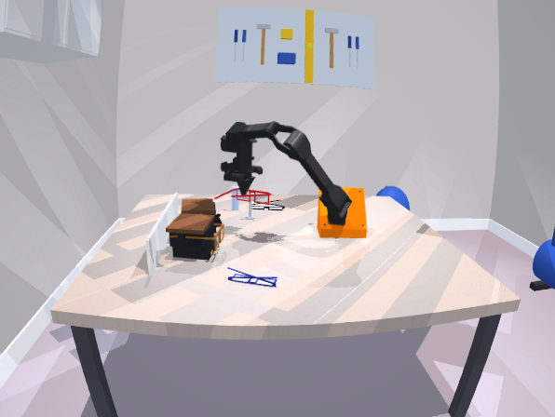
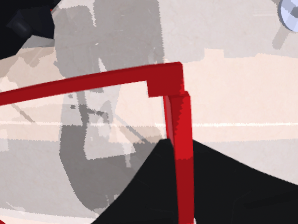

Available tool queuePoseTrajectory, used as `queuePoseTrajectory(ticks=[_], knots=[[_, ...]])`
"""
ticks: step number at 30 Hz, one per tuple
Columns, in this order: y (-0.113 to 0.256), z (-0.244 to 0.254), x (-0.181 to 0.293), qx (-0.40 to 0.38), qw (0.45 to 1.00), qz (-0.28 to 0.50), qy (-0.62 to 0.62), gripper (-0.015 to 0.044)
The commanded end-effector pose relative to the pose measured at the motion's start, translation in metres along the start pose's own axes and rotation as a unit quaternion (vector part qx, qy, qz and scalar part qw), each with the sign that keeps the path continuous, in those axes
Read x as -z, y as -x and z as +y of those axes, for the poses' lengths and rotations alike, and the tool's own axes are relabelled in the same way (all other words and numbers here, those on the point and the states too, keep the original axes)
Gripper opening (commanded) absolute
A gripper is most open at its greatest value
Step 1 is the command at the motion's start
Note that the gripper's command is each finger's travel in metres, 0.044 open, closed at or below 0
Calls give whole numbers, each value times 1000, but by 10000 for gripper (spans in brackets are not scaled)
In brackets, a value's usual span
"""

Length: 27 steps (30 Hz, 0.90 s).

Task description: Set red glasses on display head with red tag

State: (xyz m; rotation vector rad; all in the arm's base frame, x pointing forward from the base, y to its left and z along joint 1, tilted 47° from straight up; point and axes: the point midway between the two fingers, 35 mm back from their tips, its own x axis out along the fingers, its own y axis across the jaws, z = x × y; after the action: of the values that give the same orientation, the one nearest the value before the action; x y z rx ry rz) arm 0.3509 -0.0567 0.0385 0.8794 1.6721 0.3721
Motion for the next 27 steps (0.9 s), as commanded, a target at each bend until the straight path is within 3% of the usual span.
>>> queuePoseTrajectory(ticks=[1,14,27], knots=[[3,-22,-10,2,998,-3,-66,0],[6,-100,-35,4,957,-5,-289,0],[-2,-182,-43,2,869,-2,-495,0]])
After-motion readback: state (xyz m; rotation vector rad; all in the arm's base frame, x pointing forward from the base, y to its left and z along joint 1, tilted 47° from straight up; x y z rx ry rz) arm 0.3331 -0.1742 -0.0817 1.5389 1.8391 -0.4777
